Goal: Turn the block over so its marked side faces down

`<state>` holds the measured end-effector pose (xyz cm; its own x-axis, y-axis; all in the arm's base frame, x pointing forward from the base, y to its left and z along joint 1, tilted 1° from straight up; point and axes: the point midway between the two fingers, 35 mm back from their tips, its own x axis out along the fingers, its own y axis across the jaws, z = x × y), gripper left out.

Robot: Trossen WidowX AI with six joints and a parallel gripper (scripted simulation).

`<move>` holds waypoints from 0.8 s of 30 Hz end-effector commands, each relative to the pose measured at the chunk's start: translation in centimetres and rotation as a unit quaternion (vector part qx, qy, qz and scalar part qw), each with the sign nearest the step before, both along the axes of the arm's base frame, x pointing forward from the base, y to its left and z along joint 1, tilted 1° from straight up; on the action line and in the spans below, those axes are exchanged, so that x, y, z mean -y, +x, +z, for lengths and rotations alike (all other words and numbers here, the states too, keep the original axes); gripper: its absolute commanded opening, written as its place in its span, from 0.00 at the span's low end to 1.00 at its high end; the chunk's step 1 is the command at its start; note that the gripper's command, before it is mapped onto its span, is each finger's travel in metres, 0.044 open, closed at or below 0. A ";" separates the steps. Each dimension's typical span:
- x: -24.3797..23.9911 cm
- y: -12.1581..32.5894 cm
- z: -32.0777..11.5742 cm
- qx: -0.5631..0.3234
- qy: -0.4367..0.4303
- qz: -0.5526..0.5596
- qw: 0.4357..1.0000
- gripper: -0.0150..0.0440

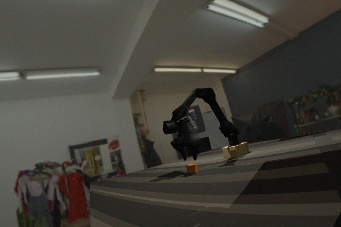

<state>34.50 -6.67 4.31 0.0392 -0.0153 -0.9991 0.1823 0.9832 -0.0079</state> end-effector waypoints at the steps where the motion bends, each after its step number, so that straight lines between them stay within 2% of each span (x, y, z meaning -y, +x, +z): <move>1: 0.1 -0.1 -0.8 -0.004 -0.002 -0.002 1.000 1.00; 24: 0.1 0.0 -4.1 -0.004 -0.002 -0.002 1.000 1.00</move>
<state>34.63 -6.75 0.77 0.0399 -0.0155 -0.9991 0.1834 0.9830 -0.0079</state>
